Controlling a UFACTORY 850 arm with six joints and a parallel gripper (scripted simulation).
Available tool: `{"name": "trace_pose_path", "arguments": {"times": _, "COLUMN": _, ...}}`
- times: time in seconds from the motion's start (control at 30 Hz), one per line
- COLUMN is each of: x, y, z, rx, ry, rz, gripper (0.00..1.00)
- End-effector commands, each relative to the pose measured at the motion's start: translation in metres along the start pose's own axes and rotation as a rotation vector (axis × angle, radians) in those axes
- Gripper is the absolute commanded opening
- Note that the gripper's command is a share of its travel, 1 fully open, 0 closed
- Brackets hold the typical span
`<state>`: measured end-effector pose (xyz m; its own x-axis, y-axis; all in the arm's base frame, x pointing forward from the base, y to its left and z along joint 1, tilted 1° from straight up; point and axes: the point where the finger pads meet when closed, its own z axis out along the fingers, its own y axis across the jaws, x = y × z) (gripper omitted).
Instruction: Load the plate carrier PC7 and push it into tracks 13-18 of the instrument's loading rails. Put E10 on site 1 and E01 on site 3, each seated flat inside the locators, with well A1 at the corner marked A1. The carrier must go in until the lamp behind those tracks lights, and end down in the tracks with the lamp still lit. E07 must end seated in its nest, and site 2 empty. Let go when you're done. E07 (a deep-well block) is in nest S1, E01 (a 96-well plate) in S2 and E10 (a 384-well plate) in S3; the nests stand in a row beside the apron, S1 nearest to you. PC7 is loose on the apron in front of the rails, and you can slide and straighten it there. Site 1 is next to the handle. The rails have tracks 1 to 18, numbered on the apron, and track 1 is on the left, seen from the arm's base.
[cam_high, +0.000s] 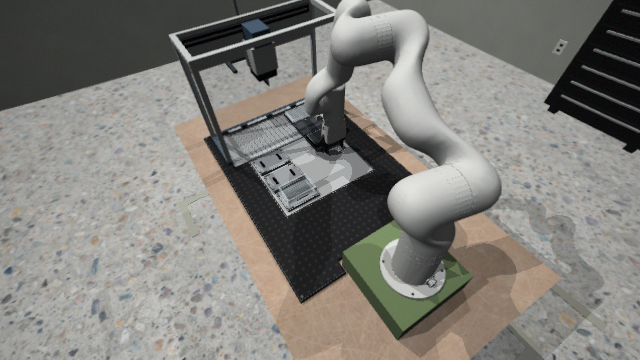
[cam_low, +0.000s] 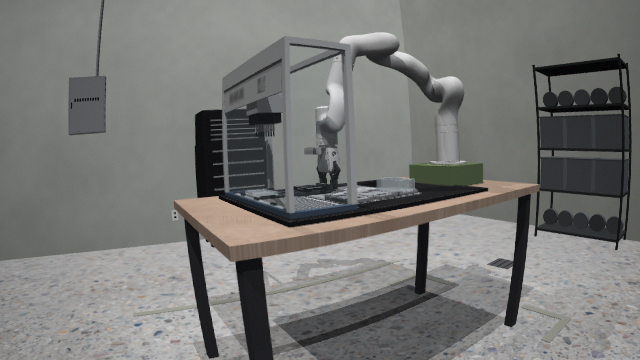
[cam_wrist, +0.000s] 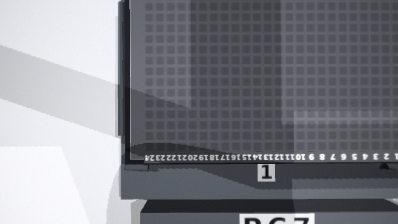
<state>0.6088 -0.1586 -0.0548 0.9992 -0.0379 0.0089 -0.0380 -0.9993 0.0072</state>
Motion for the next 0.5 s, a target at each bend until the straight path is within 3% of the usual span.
{"name": "trace_pose_path", "arguments": {"times": 0.0, "x": 0.0018, "y": 0.0002, "z": -0.0009, "rx": 0.0, "ry": 0.002, "rz": 0.0, "gripper": 0.82}}
{"name": "trace_pose_path", "arguments": {"times": 0.47, "x": 0.0065, "y": 0.0002, "z": -0.0009, "rx": 0.0, "ry": 0.002, "rz": 0.0, "gripper": 0.82}}
